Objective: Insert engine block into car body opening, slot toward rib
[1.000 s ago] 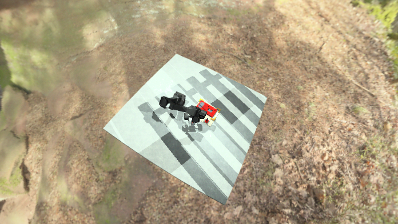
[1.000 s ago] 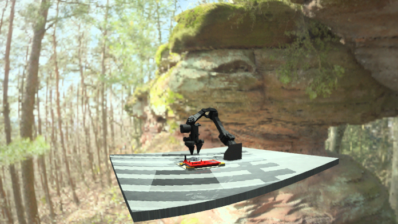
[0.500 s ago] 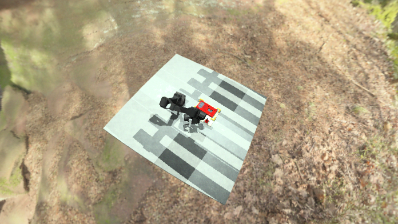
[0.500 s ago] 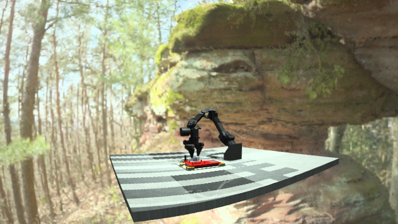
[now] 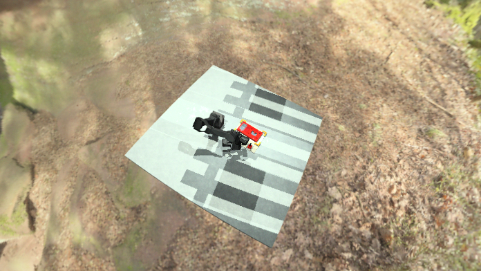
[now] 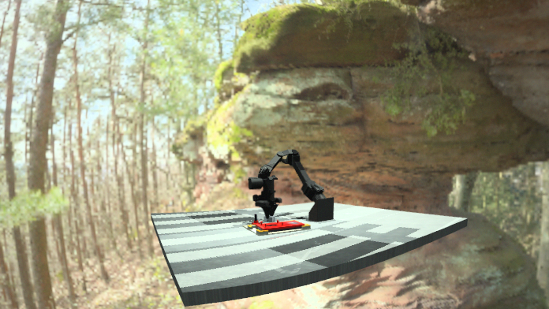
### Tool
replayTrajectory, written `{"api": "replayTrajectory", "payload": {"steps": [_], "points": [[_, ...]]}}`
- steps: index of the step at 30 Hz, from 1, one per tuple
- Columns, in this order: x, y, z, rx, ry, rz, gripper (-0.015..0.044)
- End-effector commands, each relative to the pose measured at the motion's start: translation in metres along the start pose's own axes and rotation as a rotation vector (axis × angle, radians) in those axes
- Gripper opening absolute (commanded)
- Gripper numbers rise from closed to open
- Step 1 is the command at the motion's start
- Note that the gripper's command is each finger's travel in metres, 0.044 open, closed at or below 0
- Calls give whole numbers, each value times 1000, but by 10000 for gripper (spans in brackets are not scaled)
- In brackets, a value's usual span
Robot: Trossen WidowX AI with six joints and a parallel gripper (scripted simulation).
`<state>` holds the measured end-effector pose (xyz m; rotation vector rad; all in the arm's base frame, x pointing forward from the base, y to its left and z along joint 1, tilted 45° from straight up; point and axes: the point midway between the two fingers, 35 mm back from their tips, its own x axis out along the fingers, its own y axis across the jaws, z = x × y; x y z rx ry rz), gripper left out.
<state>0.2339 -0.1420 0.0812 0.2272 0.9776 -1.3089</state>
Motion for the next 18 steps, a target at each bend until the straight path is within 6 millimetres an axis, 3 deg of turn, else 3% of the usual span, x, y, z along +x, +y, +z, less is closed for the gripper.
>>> {"api": "replayTrajectory", "payload": {"steps": [1, 6, 10, 18], "points": [[1, -1, 0, -3, -3, -5, 138], [1, -1, 0, -3, -3, -5, 105], [-1, 0, 0, -4, -1, -4, 0], [-21, 5, 0, -7, 9, 1, 0]]}}
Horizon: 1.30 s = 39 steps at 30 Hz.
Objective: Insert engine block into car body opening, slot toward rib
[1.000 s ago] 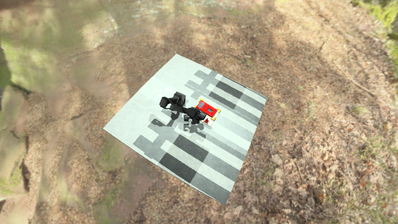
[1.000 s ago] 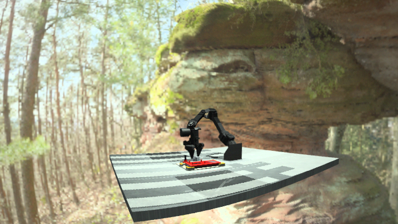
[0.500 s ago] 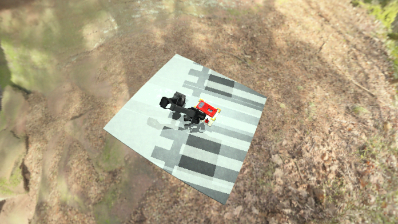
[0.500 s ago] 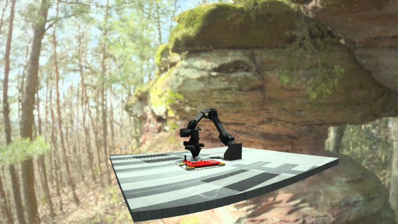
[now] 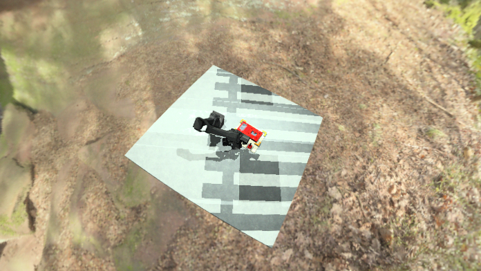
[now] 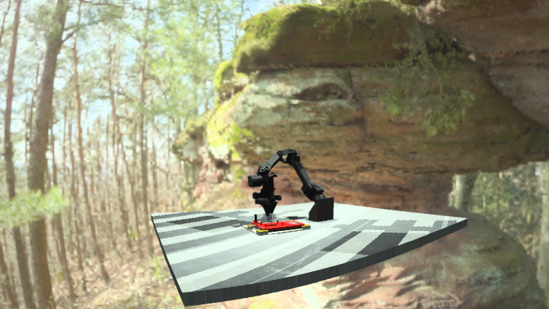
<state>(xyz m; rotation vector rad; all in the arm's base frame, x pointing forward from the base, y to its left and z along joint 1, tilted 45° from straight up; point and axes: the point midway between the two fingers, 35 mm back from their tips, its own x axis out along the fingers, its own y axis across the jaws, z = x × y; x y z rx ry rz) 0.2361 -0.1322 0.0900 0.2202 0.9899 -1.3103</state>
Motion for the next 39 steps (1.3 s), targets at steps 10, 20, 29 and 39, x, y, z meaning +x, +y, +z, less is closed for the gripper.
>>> {"api": "replayTrajectory", "payload": {"steps": [10, 20, 29, 39], "points": [[-39, 6, 1, 3, 9, 12, 0], [-70, 5, 0, 3, 8, 10, 0], [-99, 1, -1, 4, 1, 6, 0], [-109, 8, -3, -35, -2, 4, 0]]}}
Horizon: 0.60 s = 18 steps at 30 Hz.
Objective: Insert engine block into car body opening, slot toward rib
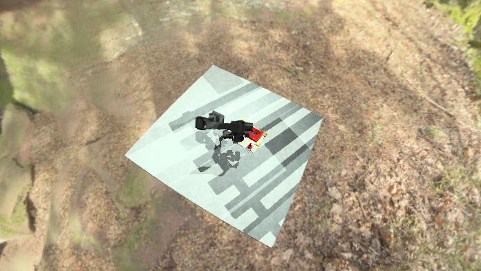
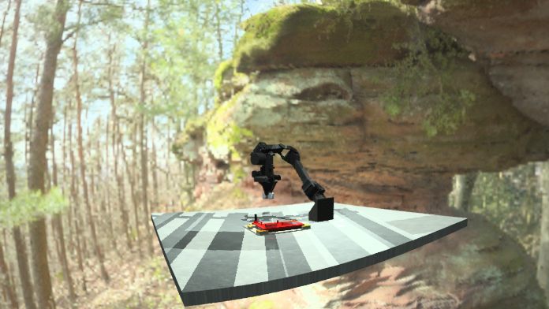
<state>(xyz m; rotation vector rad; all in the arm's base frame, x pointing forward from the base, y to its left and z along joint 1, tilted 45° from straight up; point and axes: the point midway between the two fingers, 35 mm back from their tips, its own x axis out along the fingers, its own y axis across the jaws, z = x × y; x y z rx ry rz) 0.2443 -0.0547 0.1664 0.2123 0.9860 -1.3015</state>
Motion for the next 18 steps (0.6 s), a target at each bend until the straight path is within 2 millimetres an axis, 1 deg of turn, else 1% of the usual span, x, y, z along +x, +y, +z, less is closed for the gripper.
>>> {"api": "replayTrajectory", "payload": {"steps": [1, 18], "points": [[1, 10, -3, -40, 6, -1, 0], [11, 57, -19, -227, 11, 6, 0]]}}
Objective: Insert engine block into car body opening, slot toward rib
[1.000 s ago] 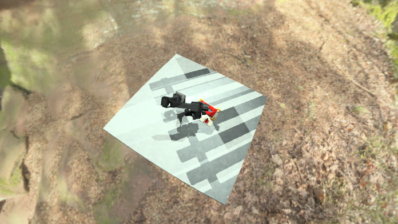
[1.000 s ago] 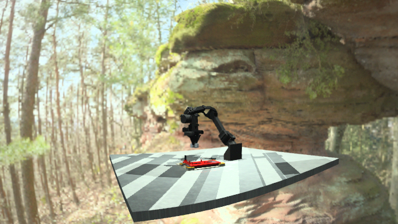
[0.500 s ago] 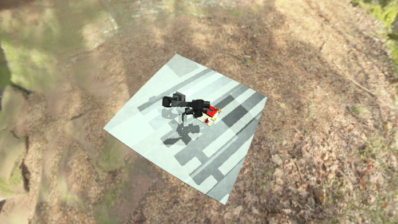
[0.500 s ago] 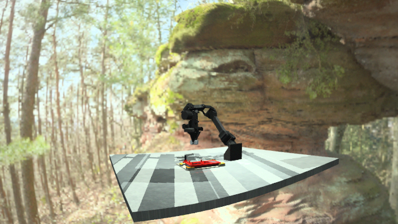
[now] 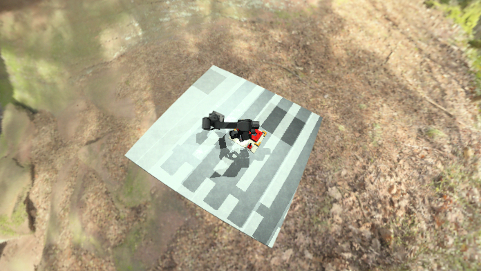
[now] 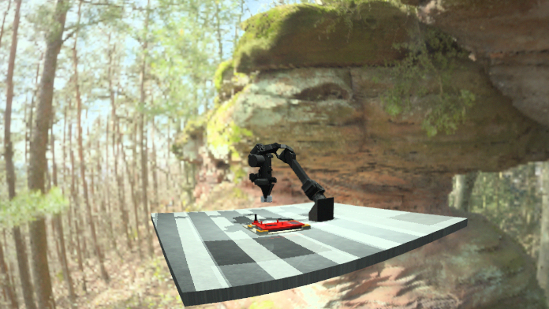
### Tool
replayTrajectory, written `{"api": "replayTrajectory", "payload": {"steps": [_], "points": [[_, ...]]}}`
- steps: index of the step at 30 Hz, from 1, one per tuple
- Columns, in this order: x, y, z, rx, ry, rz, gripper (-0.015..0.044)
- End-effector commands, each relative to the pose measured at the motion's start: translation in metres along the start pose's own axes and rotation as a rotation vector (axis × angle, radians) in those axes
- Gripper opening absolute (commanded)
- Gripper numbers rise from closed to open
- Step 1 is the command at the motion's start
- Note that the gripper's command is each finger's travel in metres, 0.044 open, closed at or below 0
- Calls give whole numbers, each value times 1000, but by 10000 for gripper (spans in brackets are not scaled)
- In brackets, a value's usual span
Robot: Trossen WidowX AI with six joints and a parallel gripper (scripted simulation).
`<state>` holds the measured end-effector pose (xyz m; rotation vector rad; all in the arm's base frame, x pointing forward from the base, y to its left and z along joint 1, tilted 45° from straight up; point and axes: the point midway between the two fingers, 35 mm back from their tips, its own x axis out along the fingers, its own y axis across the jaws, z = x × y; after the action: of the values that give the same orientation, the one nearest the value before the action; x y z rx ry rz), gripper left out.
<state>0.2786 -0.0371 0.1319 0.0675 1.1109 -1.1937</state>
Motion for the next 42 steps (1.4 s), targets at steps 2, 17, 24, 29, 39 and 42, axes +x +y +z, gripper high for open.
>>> {"api": "replayTrajectory", "payload": {"steps": [2, 17, 24, 29, 39, 42], "points": [[3, 15, -3, -53, 4, 4, 0], [17, 58, -15, -219, 3, 6, 0], [24, 77, -23, -296, 2, 6, 0], [30, 90, -29, -351, 2, 6, 0], [42, 116, -43, -461, 0, 6, 0], [46, 124, -47, -494, 0, 6, 0]]}}
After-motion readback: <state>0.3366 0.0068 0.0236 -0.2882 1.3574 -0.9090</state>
